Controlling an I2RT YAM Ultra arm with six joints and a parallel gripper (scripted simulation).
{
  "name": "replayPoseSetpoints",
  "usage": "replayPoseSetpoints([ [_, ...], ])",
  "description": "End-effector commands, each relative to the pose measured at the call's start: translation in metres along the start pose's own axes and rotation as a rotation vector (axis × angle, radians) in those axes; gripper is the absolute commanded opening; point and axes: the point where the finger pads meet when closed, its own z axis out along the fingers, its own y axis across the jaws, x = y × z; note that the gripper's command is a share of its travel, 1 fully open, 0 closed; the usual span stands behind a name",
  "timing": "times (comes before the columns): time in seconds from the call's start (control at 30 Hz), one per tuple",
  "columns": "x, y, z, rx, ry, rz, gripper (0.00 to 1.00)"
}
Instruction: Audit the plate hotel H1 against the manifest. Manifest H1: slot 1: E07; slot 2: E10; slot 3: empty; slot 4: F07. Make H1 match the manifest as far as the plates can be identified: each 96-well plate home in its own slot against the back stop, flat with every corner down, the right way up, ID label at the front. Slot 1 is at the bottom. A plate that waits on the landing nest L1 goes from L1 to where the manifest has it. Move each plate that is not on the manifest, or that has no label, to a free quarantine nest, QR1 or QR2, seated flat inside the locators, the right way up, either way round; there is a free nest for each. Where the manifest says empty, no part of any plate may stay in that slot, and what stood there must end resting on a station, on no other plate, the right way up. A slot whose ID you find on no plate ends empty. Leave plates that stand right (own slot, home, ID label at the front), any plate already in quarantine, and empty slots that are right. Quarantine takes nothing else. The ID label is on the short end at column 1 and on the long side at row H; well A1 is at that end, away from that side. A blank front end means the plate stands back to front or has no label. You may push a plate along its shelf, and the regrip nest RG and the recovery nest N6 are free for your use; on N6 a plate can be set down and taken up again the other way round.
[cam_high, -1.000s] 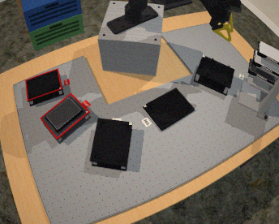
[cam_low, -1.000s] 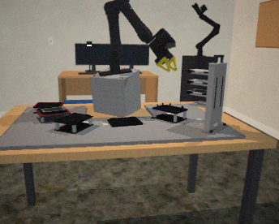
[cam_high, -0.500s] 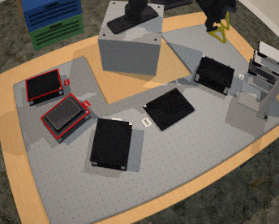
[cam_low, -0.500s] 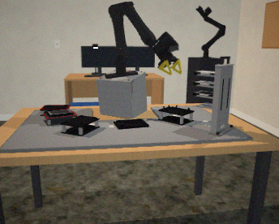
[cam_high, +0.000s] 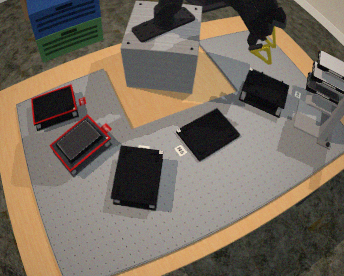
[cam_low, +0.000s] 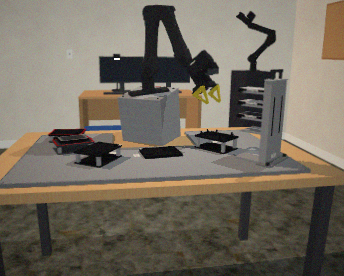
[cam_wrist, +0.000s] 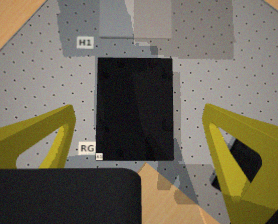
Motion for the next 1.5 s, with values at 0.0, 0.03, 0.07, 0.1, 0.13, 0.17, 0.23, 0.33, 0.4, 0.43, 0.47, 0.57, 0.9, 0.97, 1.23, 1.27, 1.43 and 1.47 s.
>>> replayPoseSetpoints([
  [0.0,-0.038,0.006,-0.007,-0.023,-0.121,0.033,1.00],
  [0.03,-0.038,0.005,-0.007,-0.021,-0.121,0.033,1.00],
  [0.07,-0.038,0.005,-0.007,-0.021,-0.121,0.033,1.00],
  [0.1,-0.038,0.005,-0.007,-0.021,-0.121,0.033,1.00],
  [0.13,-0.031,0.006,-0.003,-0.018,-0.100,0.024,1.00],
  [0.17,-0.030,0.006,-0.002,-0.018,-0.098,0.023,1.00],
  [0.23,-0.032,0.003,0.003,-0.013,-0.092,0.030,1.00],
  [0.33,-0.035,0.003,0.005,-0.014,-0.092,0.030,1.00],
  [0.4,-0.038,0.004,0.006,-0.017,-0.095,0.029,1.00],
  [0.43,-0.038,0.004,0.008,-0.016,-0.093,0.030,1.00],
  [0.47,-0.039,0.003,0.009,-0.014,-0.092,0.031,1.00],
  [0.57,-0.042,0.004,0.011,-0.016,-0.091,0.027,1.00],
  [0.9,-0.045,0.004,0.018,-0.015,-0.072,0.018,1.00],
  [0.97,-0.050,0.001,0.019,-0.012,-0.081,0.026,1.00],
  [1.23,-0.054,0.002,0.025,-0.012,-0.075,0.023,1.00],
  [1.27,-0.063,0.005,0.020,-0.019,-0.100,0.023,1.00],
  [1.43,-0.059,0.002,0.031,-0.011,-0.072,0.021,1.00],
  [1.47,-0.063,0.003,0.030,-0.015,-0.079,0.021,1.00],
])
